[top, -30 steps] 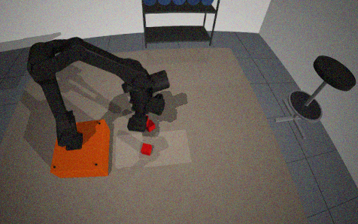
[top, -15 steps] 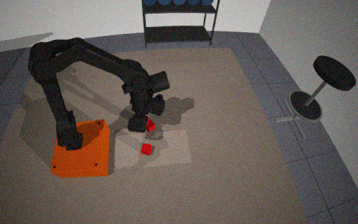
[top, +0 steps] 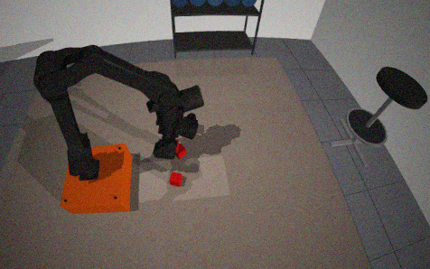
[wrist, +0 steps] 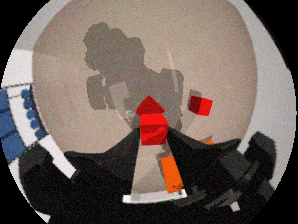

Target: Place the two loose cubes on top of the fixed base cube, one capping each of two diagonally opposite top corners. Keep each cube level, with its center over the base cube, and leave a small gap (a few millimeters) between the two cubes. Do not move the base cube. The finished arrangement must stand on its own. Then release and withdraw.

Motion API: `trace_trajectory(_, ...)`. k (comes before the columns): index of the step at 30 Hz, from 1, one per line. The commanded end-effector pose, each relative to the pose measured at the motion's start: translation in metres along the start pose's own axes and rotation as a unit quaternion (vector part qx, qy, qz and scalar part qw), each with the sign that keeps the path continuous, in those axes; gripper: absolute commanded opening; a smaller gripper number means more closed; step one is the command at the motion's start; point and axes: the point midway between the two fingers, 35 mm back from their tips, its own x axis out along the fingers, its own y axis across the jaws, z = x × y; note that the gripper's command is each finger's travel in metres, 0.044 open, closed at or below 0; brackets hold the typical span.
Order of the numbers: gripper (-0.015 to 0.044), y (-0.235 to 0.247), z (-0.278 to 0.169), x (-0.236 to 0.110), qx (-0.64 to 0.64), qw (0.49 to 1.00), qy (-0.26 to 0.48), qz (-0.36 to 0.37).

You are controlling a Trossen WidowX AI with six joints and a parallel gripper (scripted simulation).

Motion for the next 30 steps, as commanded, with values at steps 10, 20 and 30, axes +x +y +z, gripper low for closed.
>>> trace_trajectory(10, 0.0205, 0.0, 0.0, -0.012, 0.0, 1.0, 0.0, 0.0)
trace_trajectory(20, 0.0205, 0.0, 0.0, -0.023, 0.0, 1.0, 0.0, 0.0)
trace_trajectory(30, 0.0205, 0.0, 0.0, -0.031, 0.0, 1.0, 0.0, 0.0)
